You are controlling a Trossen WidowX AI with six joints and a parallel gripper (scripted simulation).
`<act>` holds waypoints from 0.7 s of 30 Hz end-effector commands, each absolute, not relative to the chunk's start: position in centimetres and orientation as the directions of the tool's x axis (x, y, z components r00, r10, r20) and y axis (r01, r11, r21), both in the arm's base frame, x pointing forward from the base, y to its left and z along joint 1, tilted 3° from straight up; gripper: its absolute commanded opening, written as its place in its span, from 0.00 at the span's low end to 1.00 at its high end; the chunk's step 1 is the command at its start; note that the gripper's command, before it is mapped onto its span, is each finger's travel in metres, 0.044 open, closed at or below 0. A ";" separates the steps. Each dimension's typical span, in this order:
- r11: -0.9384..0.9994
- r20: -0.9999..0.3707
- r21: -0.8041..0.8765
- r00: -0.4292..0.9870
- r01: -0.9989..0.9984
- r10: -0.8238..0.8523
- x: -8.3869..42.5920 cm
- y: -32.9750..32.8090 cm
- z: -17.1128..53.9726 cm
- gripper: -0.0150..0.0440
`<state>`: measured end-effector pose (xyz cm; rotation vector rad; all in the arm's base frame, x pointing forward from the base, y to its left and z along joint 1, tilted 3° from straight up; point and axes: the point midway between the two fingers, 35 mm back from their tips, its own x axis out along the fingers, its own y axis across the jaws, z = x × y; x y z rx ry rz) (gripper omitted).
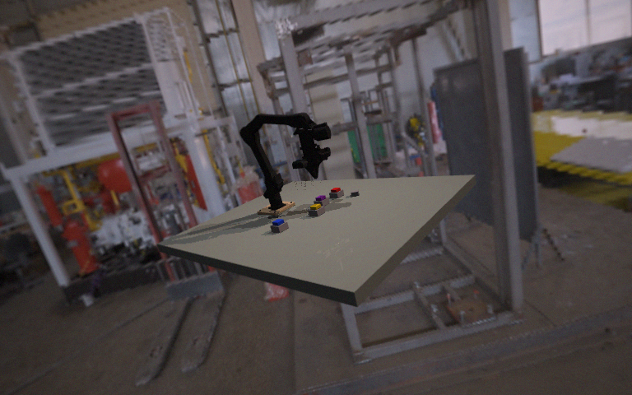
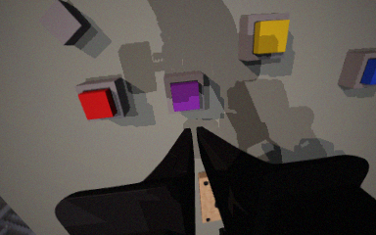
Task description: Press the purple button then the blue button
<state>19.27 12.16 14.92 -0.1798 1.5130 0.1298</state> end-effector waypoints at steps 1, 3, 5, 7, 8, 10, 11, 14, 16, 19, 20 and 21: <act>0.980 -0.998 -0.040 0.057 -0.194 -0.029 20.3 11.0 15.5 0.29; 0.980 -0.998 -0.040 0.057 -0.194 -0.030 21.7 9.3 15.6 0.29; 0.980 -0.998 -0.041 0.056 -0.194 -0.030 23.0 7.4 15.8 0.29; 0.980 -0.998 -0.041 0.056 -0.194 -0.031 24.1 5.3 15.9 0.29; 0.980 -0.998 -0.042 0.057 -0.194 -0.031 24.5 4.2 16.0 0.29; 0.980 -0.998 -0.043 0.057 -0.194 -0.032 25.3 1.9 16.2 0.29; 0.980 -0.998 -0.044 0.058 -0.194 -0.033 25.7 0.8 16.2 0.29; 0.980 -0.998 -0.047 0.059 -0.194 -0.036 26.3 -3.0 16.4 0.29; 0.980 -0.997 -0.050 0.060 -0.194 -0.039 26.4 -5.5 16.5 0.29; 0.979 -0.997 -0.055 0.062 -0.194 -0.044 26.1 -9.5 16.7 0.29; 0.979 -0.997 -0.058 0.062 -0.194 -0.046 25.9 -10.8 16.7 0.29; 0.979 -0.997 -0.060 0.063 -0.194 -0.048 25.6 -12.1 16.8 0.29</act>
